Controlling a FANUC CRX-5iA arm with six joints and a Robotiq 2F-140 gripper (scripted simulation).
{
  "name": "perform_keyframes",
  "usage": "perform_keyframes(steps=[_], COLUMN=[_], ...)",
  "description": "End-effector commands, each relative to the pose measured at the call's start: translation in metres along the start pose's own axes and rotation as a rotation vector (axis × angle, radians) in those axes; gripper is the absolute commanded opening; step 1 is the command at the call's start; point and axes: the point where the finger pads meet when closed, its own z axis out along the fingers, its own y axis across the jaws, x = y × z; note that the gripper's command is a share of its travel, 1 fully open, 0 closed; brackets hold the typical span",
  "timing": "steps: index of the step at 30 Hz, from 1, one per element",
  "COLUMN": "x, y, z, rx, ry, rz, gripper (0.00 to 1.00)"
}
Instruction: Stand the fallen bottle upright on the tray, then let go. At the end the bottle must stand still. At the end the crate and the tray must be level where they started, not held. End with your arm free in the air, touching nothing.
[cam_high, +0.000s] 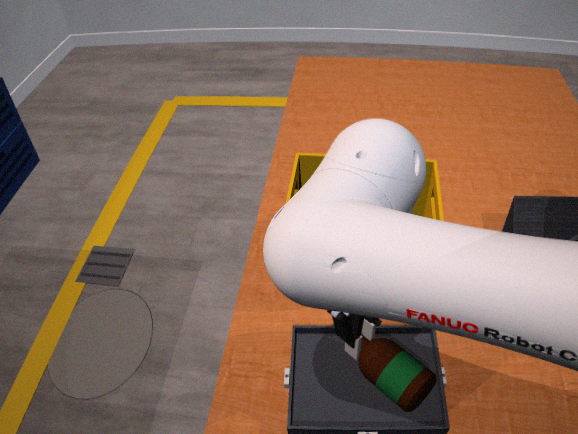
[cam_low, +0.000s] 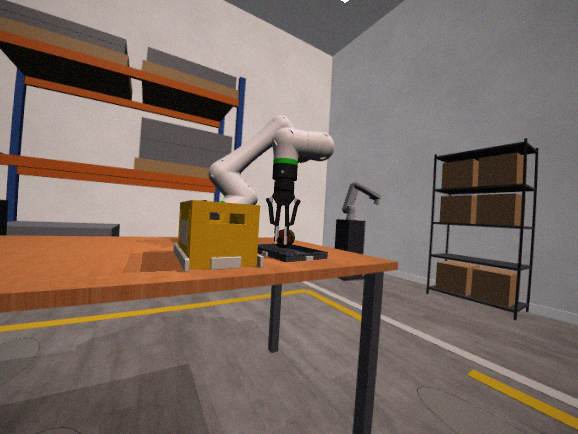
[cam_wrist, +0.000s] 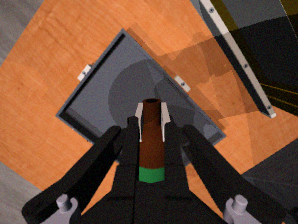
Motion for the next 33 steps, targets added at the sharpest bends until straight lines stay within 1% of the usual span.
perform_keyframes(steps=[1,15,17,33], x=[0.0,0.0,0.0,0.0], y=[0.0,0.0,0.0,0.0], z=[-0.002,-0.021,-0.021,-0.047], rx=[0.0,0.0,0.0,0.0], ry=[0.0,0.0,0.0,0.0], rz=[0.0,0.0,0.0,0.0], gripper=[0.0,0.0,0.0,0.0])
